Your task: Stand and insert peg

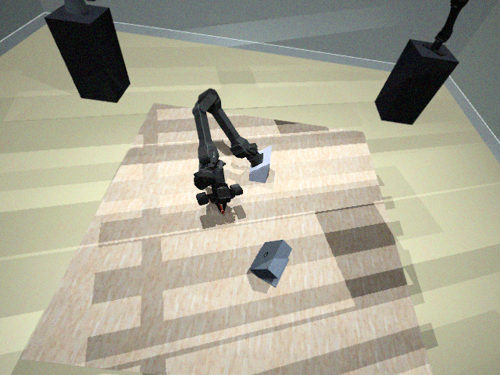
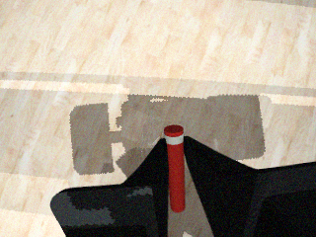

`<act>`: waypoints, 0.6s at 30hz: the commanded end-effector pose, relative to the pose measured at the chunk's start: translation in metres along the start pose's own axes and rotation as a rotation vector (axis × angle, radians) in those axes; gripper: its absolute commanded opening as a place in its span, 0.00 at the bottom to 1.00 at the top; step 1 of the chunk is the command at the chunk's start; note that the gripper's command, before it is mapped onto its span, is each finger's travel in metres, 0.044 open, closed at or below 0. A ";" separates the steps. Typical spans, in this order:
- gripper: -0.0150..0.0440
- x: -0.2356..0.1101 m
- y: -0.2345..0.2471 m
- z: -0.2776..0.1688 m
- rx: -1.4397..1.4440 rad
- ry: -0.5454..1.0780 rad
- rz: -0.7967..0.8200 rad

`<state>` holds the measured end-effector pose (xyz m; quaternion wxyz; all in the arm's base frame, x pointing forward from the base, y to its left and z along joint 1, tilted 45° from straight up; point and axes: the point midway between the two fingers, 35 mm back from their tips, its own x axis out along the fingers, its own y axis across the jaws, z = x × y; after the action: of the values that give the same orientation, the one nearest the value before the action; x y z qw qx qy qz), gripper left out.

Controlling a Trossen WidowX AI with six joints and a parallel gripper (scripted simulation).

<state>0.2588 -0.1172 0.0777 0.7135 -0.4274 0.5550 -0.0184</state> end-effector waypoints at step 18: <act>0.34 -0.012 0.000 -0.008 -0.006 -0.180 0.001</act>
<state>0.2495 -0.1161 0.0856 0.7541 -0.4276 0.4981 0.0154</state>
